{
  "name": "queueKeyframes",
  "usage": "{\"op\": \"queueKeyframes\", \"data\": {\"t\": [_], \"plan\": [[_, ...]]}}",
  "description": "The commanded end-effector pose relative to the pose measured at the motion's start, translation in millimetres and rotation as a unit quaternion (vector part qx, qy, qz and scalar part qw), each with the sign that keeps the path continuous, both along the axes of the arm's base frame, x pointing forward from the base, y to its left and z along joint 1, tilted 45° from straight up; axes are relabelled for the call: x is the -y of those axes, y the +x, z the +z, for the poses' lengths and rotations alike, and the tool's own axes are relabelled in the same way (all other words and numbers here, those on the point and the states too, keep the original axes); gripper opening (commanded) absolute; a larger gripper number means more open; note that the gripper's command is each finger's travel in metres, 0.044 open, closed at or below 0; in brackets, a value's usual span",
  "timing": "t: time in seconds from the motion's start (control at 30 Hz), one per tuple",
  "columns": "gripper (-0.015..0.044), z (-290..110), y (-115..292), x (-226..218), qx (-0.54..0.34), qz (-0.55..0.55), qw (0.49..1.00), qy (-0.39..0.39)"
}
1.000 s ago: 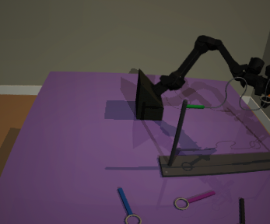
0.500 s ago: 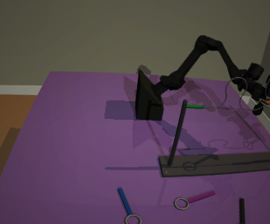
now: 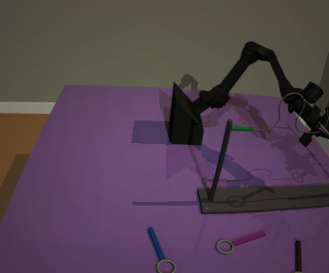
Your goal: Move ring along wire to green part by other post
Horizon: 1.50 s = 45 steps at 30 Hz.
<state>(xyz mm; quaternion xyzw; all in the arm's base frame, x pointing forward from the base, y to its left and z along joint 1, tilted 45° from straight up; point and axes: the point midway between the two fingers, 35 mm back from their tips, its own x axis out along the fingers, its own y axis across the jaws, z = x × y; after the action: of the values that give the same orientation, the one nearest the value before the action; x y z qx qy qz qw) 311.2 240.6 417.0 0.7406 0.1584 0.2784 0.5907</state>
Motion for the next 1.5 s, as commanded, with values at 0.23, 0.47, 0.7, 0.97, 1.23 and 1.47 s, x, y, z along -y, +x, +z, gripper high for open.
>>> {"op": "queueKeyframes", "data": {"t": [0.23, 0.47, 0.7, 0.97, 1.23, 1.47], "plan": [[-0.0150, -41, 2, -4, 0.017, -0.005, 0.990, -0.136], [-0.0150, -66, 4, 0, 0.028, -0.010, 0.975, -0.219], [-0.0150, -89, 6, 7, 0.038, -0.015, 0.954, -0.296], [-0.0150, -111, 9, 18, 0.048, -0.019, 0.928, -0.368], [-0.0150, -128, 12, 31, 0.056, -0.022, 0.904, -0.422], [-0.0150, -137, 13, 39, 0.060, -0.023, 0.893, -0.446]]}}
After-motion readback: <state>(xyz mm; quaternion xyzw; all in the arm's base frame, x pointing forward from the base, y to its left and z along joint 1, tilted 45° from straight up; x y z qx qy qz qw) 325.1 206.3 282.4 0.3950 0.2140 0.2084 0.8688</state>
